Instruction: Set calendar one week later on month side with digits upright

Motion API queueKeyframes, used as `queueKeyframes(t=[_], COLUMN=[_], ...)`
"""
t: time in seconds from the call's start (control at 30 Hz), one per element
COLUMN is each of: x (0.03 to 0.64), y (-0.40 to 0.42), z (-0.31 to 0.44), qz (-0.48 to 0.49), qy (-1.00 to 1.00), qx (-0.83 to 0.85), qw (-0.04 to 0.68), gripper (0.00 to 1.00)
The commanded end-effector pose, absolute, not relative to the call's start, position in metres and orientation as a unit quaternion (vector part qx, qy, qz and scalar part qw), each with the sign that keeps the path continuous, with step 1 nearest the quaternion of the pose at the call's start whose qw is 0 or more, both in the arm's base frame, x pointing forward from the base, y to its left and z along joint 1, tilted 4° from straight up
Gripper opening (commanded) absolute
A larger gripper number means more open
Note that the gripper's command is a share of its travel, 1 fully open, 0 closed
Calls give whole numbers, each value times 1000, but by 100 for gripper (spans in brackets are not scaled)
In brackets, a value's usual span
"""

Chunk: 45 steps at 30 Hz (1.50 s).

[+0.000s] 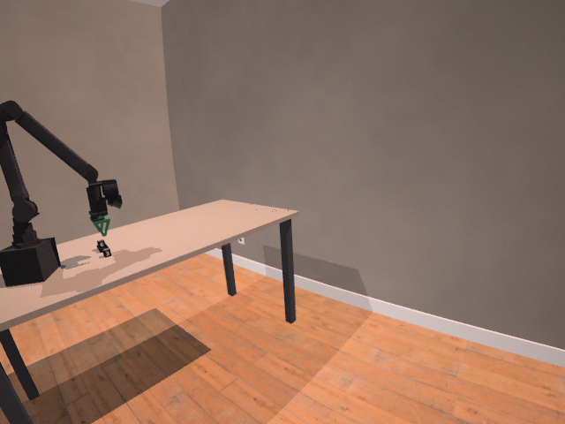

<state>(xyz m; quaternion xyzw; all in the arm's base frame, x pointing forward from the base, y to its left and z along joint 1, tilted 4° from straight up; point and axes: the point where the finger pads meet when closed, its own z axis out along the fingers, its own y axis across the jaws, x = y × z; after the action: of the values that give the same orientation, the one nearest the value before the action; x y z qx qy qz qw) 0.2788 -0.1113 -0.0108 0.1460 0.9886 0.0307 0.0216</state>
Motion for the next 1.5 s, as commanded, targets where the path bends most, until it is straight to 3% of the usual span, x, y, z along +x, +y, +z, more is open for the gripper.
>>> queueKeyframes(t=[0.0, 1.47], x=[302, 334], y=[-114, -17], z=[2, 14], qz=[26, 54], qy=[985, 708], qx=[167, 704], qw=[41, 22], gripper=[100, 100])
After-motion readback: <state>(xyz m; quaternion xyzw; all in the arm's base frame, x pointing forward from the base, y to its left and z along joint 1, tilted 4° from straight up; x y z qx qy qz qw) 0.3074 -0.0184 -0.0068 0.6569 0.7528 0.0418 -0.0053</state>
